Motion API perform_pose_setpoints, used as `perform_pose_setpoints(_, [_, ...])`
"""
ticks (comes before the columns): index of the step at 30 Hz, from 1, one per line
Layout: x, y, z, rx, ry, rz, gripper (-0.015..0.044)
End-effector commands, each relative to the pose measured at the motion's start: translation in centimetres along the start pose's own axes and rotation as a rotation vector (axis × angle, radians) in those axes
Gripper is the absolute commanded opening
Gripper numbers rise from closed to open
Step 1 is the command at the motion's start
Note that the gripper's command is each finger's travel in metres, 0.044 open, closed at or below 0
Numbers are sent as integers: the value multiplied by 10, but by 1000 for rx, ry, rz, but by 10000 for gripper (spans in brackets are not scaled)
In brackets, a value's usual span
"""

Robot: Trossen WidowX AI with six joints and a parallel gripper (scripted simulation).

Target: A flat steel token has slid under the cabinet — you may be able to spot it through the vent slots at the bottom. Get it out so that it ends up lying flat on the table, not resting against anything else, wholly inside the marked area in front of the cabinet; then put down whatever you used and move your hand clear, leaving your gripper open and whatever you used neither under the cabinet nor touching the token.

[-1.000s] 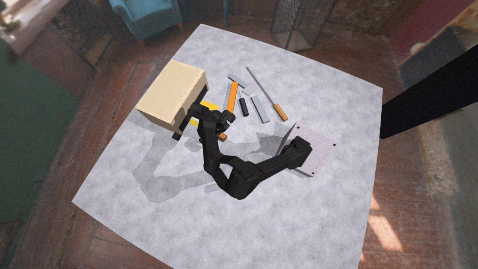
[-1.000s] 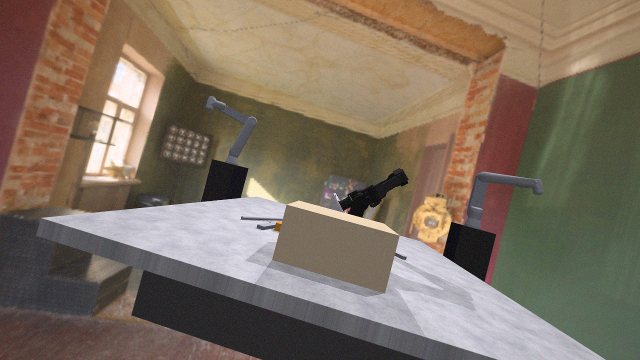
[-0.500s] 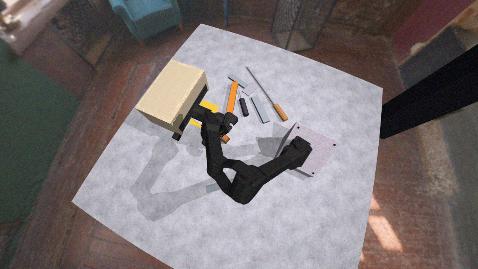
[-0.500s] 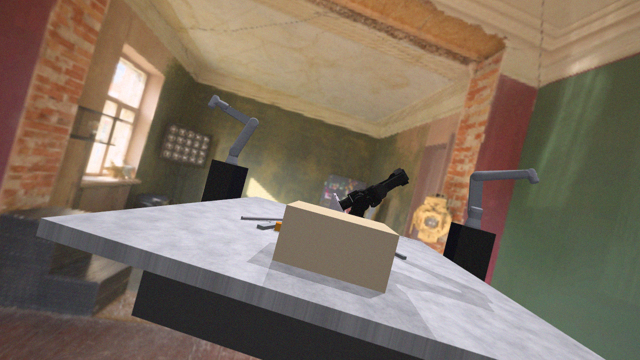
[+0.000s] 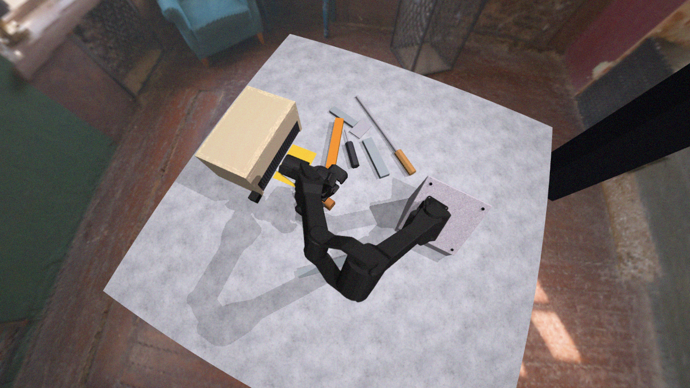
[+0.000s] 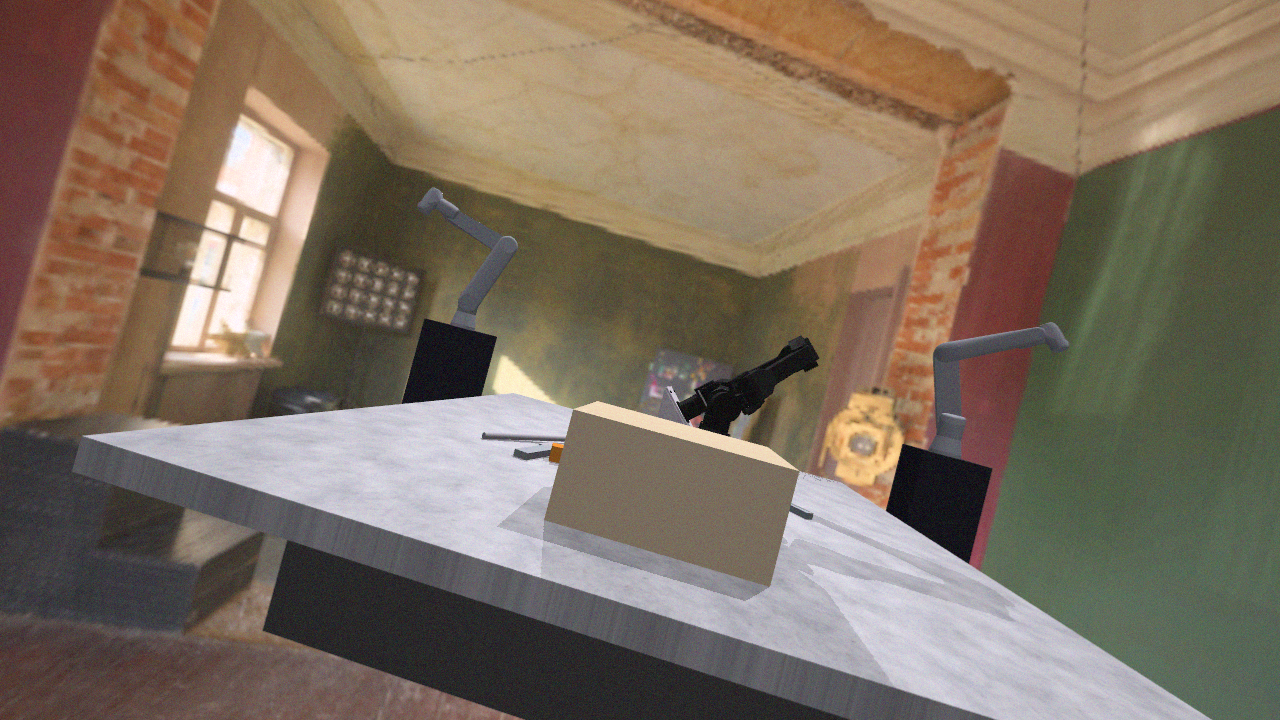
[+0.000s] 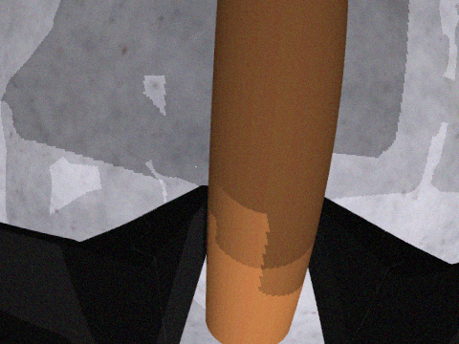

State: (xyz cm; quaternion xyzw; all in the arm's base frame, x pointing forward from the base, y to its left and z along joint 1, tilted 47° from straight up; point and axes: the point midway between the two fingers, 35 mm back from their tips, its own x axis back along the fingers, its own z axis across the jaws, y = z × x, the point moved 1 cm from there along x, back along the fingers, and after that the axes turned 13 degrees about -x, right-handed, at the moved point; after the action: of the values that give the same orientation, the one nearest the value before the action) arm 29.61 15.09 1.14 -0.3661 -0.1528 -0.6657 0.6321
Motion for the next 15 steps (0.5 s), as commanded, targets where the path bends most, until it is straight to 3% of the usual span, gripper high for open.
perform_pose_setpoints(1, [-1, -8, -2, -7, -3, 5, 0])
perform_pose_setpoints(15, [-1, -23, -5, -8, -3, 6, 0])
